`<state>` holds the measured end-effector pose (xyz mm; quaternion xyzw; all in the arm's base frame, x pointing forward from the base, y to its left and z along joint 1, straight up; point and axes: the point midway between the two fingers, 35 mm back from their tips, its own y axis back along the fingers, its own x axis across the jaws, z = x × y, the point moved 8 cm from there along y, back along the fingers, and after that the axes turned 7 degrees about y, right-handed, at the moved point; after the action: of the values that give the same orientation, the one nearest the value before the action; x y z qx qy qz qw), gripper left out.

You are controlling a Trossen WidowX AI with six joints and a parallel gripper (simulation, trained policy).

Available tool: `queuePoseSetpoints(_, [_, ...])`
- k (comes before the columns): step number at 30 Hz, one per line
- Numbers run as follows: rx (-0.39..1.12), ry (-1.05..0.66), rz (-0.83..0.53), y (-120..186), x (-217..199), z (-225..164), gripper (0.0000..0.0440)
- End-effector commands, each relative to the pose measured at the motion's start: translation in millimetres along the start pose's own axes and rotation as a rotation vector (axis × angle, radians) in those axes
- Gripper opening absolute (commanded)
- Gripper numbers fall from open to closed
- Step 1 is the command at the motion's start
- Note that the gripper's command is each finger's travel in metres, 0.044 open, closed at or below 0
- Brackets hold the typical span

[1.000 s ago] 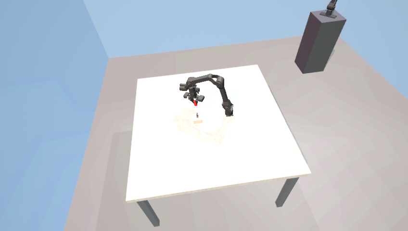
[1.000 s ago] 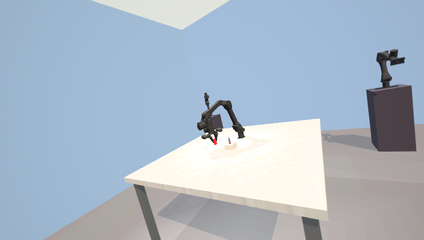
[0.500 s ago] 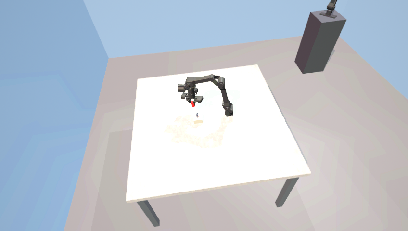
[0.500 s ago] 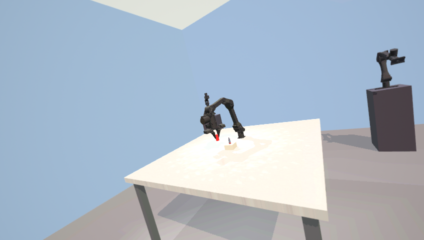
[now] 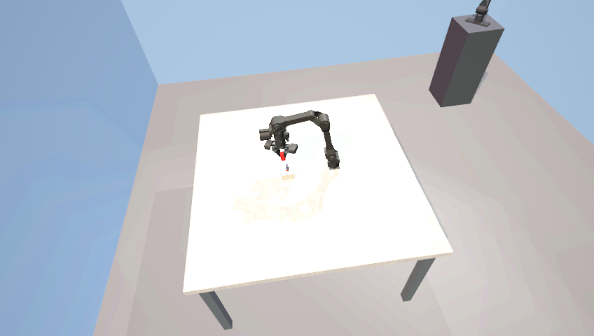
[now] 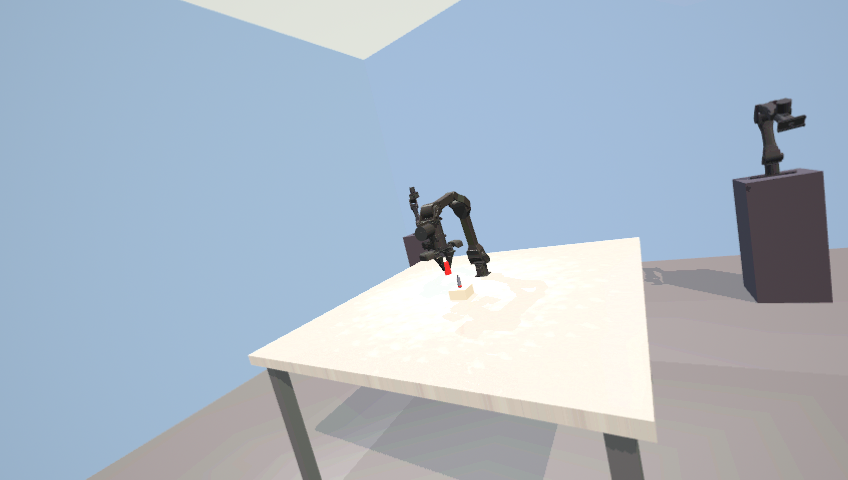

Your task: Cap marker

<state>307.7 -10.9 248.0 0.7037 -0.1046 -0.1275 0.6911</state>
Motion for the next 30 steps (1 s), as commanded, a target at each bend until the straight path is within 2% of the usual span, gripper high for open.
queuePoseSetpoints(1, [0.002,0.01,-0.008,5,-9,-13,0.0045])
queuePoseSetpoints(9, [-0.007,0.024,-0.022,7,-21,-26,0.0025])
queuePoseSetpoints(30, [-0.032,0.023,-0.068,-30,-19,-27,0.0])
